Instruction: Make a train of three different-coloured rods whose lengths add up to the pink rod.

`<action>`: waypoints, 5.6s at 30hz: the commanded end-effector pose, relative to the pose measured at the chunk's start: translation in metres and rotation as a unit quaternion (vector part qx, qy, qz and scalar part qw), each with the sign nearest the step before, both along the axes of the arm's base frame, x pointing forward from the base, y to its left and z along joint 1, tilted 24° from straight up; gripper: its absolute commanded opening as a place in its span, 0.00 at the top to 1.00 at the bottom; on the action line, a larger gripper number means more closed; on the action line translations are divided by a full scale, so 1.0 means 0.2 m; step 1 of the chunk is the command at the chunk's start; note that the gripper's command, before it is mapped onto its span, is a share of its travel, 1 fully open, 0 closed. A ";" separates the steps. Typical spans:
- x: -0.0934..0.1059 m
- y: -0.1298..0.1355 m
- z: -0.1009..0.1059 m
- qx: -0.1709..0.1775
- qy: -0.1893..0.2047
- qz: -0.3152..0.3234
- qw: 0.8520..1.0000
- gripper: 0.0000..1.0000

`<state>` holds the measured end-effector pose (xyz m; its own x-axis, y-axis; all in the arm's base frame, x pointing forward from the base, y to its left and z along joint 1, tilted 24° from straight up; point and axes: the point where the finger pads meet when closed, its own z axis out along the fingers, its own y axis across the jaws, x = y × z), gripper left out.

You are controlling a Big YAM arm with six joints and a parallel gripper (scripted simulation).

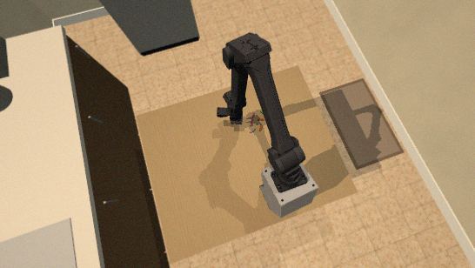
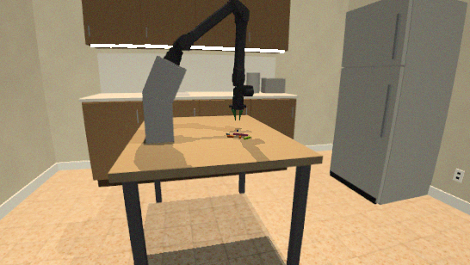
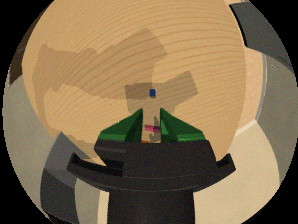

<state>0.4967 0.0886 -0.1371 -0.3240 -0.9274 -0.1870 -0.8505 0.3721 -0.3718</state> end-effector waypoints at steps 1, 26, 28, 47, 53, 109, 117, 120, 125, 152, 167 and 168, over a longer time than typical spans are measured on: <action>0.02 -0.02 0.05 -0.002 -0.006 0.001 1.000 0.77; 0.03 -0.03 -0.02 -0.003 -0.004 0.000 1.000 0.77; 0.03 -0.03 -0.03 -0.002 -0.005 0.000 1.000 0.77; 0.08 -0.03 -0.13 -0.002 -0.005 0.000 1.000 0.77; 0.10 -0.03 -0.17 -0.001 -0.005 0.000 1.000 0.77; 0.14 -0.02 -0.21 0.000 -0.009 0.000 1.000 0.77; 0.14 -0.02 -0.21 0.000 -0.009 0.000 1.000 0.77; 0.14 -0.03 -0.21 0.000 -0.009 0.000 1.000 0.77; 0.12 -0.05 -0.22 -0.001 -0.006 0.000 1.000 0.77; 0.13 -0.04 -0.21 0.000 -0.008 0.002 1.000 0.77; 0.13 -0.04 -0.21 0.000 -0.008 0.002 1.000 0.77; 0.13 -0.04 -0.21 0.000 -0.008 0.002 1.000 0.77</action>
